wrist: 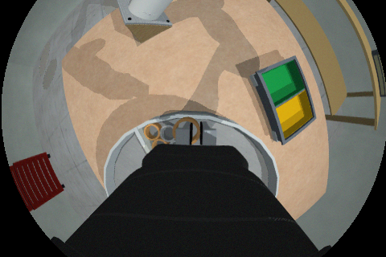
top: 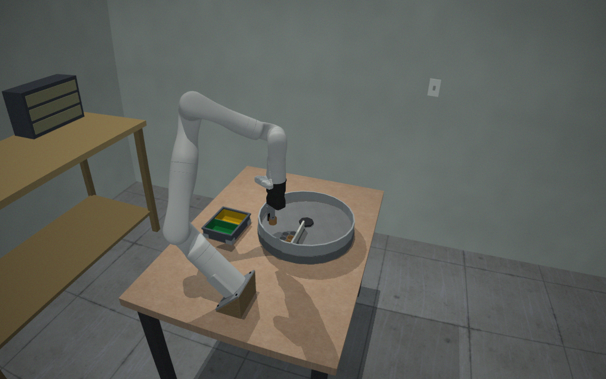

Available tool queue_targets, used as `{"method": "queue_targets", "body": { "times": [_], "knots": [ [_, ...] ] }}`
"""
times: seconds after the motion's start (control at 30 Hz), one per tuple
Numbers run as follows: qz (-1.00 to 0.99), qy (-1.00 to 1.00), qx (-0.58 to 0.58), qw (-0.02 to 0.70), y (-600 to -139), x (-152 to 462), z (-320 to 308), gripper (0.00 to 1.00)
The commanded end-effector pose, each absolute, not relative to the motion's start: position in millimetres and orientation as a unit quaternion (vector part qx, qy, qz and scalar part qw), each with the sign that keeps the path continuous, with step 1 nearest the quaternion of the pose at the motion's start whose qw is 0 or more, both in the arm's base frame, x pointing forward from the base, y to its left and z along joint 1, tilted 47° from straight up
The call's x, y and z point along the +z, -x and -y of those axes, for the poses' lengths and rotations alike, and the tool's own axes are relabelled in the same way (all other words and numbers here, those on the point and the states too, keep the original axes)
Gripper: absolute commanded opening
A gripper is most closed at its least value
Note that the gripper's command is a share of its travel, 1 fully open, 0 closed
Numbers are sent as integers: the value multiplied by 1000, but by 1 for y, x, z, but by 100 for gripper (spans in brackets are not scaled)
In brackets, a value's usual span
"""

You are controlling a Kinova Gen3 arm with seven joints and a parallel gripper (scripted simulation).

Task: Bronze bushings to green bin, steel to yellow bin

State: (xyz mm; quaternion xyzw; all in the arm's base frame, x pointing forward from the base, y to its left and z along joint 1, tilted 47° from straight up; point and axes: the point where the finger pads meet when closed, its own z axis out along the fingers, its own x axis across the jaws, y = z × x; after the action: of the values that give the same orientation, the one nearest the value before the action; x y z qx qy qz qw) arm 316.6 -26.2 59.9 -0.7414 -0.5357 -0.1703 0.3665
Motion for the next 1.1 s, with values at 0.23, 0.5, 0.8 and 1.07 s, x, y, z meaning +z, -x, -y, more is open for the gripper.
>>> {"method": "queue_targets", "body": {
  "times": [0.23, 0.5, 0.8, 1.07],
  "knots": [
    [568, 719, -185, 356, -313, 102, -8, 0],
    [598, 694, -200, 347, -307, 143, -45, 0],
    [622, 672, -212, 340, -303, 175, -75, 0],
    [651, 645, -227, 331, -298, 216, -113, 0]
  ]
}}
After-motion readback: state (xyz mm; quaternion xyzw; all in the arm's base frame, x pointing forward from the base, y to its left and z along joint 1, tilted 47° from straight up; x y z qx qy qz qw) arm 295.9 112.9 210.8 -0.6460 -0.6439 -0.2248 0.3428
